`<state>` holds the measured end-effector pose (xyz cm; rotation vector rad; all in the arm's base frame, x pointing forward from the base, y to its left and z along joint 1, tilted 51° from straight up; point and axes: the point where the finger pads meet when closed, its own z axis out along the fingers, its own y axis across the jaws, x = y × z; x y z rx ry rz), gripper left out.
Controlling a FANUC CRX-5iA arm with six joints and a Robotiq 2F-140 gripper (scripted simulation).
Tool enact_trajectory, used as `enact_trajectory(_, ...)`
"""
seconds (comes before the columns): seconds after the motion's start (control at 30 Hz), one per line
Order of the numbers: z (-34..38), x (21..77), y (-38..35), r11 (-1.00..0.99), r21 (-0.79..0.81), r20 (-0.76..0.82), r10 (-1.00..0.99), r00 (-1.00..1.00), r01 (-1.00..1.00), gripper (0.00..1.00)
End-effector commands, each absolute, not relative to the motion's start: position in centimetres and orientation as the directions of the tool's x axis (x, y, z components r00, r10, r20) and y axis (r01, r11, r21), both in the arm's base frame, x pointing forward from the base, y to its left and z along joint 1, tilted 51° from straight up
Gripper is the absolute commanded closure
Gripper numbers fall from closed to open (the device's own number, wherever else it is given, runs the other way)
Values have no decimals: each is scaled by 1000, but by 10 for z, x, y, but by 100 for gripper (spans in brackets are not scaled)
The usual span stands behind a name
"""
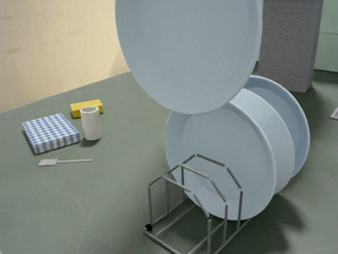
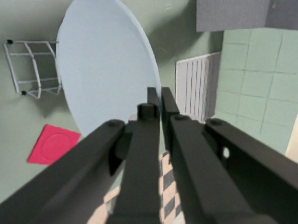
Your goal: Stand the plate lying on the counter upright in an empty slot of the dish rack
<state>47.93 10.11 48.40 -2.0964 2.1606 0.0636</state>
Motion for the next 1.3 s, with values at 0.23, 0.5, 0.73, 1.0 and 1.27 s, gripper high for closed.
enact_trajectory(0.23, 477, 489, 102, 34, -62, -123, -992, -26, -997, 90)
enact_trajectory(0.5, 472, 495, 102, 34, -62, -123, -992, -26, -997, 90)
enact_trajectory(0.73, 468, 499, 102, 34, -62, -123, -992, -26, -998, 90)
enact_trajectory(1.0, 468, 500, 102, 34, -62, -123, -992, -26, -998, 90)
enact_trajectory(1.27, 468, 500, 102, 34, -62, -123, -992, -26, -998, 90)
